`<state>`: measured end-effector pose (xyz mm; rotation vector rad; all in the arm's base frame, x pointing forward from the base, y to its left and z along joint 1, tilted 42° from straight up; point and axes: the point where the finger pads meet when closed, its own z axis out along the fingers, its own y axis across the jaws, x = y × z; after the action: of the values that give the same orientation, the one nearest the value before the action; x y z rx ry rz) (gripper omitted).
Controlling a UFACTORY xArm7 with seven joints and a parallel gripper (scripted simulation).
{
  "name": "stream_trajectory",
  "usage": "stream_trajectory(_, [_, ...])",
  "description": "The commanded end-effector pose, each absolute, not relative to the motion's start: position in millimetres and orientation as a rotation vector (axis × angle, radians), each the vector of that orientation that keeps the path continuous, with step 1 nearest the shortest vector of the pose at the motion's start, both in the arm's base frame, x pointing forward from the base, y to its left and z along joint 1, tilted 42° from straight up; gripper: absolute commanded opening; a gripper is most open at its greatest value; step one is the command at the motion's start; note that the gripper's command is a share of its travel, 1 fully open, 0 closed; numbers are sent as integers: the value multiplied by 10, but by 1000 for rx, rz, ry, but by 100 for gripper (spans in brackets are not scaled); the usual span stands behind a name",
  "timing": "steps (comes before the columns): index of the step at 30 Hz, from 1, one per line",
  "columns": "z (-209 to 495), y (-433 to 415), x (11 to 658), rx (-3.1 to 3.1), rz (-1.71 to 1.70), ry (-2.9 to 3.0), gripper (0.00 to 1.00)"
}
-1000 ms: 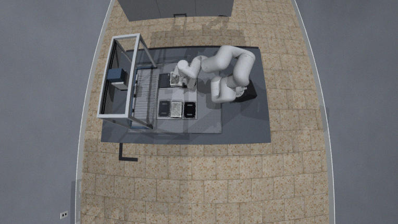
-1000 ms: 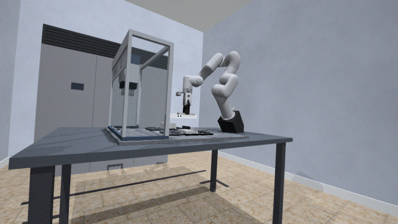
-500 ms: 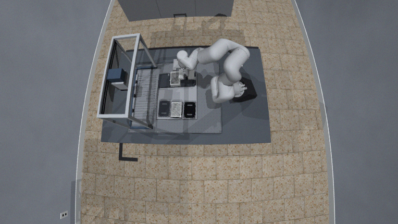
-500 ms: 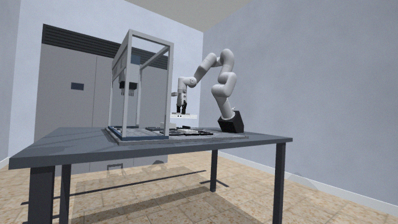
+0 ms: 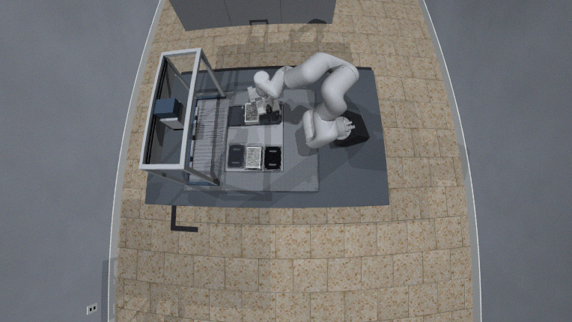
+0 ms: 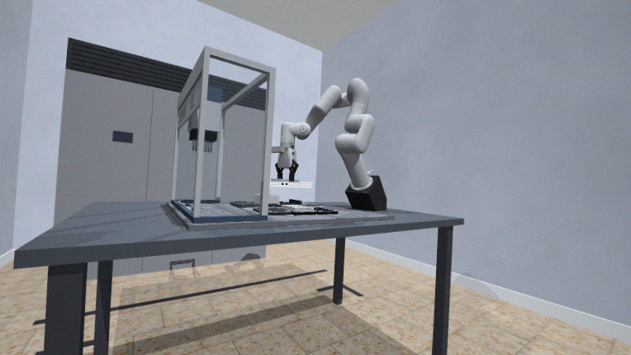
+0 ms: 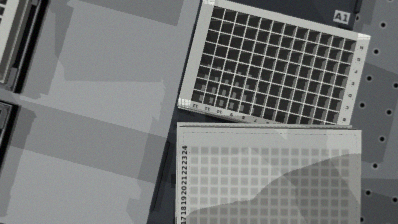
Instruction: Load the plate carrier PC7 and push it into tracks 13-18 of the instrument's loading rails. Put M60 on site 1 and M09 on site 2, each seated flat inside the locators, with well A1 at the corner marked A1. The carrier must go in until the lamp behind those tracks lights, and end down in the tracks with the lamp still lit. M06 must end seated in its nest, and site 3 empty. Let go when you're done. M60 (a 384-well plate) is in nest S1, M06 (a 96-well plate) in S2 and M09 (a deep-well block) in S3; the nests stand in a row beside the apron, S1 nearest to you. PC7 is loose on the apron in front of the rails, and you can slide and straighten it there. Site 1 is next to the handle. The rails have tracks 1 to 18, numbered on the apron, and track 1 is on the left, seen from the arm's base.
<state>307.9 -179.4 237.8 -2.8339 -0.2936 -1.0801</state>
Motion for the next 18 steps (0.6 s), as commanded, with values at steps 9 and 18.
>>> stream_trajectory(9, [2392,-1808,3082,-2847,-1139,-787,0])
stream_trajectory(18, [2392,-1808,3082,-2812,-1158,-1144,0])
